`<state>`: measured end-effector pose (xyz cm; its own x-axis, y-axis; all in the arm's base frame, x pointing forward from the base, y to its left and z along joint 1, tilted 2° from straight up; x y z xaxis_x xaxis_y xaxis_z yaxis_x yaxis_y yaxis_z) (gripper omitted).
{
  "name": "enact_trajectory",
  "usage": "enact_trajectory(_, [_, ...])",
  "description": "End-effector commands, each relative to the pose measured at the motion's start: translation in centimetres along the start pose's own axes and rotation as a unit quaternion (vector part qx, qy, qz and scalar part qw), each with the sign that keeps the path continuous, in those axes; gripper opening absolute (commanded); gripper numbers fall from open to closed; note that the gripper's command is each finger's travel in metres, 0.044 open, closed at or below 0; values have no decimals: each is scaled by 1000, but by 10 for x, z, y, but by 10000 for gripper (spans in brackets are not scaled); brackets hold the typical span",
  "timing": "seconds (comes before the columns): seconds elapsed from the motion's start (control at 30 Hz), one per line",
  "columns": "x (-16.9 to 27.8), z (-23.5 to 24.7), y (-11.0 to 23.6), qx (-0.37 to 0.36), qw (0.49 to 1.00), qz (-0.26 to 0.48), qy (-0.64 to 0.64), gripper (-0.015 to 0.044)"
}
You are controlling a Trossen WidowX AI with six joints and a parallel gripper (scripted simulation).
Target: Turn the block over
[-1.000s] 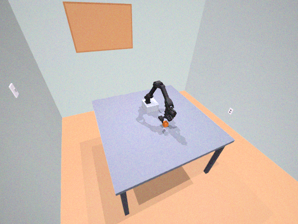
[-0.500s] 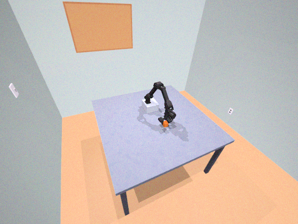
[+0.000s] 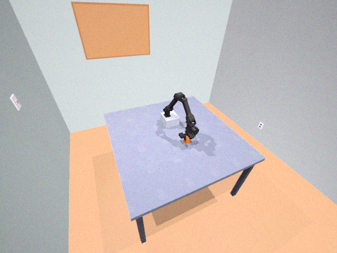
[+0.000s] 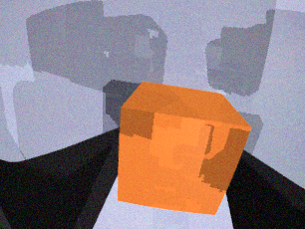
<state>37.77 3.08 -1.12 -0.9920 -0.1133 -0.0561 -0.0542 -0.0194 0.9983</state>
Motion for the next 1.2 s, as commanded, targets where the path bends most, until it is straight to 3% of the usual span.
enact_trajectory(0.0, [1, 0, -1, -1, 1000, 1, 2, 170])
enact_trajectory(0.33, [1, 0, -1, -1, 1000, 1, 2, 103])
enact_trajectory(0.47, [1, 0, 18, -1, 1000, 1, 2, 0])
enact_trajectory(0.73, [1, 0, 28, 0, 1000, -4, 2, 0])
enact_trajectory(1.17, [0, 1, 19, 21, 995, -102, 5, 0])
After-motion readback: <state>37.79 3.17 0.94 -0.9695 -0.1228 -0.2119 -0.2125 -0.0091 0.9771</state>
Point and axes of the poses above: the point midway between the two fingers, 35 mm back from their tips, its own y axis back along the fingers, its own z axis across the jaws, x = y × z, the point moved 1 cm from there along y, back along the fingers, and after that the axes turned 11 degrees about y, right-handed, at the moved point
